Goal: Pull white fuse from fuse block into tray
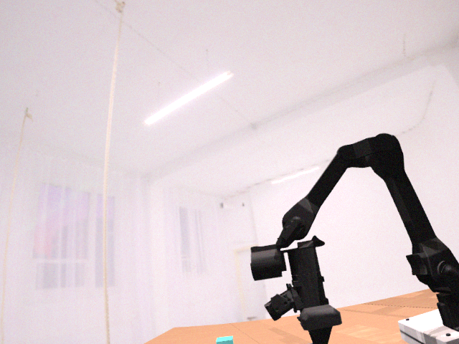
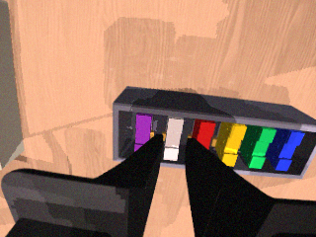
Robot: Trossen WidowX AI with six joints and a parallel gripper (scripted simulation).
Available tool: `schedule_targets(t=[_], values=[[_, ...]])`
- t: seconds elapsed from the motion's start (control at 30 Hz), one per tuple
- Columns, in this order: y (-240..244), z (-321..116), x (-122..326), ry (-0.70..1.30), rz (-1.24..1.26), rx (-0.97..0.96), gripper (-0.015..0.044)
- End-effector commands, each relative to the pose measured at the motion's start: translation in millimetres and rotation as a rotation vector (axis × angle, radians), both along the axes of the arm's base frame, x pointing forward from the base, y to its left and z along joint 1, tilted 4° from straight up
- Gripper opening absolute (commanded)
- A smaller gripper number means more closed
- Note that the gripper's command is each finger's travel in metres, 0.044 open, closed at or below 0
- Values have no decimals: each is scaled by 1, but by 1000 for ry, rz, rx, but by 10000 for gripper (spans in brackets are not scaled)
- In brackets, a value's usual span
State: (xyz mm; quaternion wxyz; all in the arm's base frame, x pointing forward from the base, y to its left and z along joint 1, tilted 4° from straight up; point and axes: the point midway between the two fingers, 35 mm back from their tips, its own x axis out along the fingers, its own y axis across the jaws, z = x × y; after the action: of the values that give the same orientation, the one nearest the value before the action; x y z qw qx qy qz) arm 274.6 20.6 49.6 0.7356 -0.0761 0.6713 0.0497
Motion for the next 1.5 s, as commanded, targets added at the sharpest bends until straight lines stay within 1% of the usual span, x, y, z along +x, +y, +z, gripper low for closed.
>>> schedule_targets(t=[0.0,0.43,0.8,1.47], values=[[0,-4,0,3,5,3,71],[0,-9,0,3,5,3,71],[0,-8,0,1,0,0,0],[0,0,0,1,1,0,0]])
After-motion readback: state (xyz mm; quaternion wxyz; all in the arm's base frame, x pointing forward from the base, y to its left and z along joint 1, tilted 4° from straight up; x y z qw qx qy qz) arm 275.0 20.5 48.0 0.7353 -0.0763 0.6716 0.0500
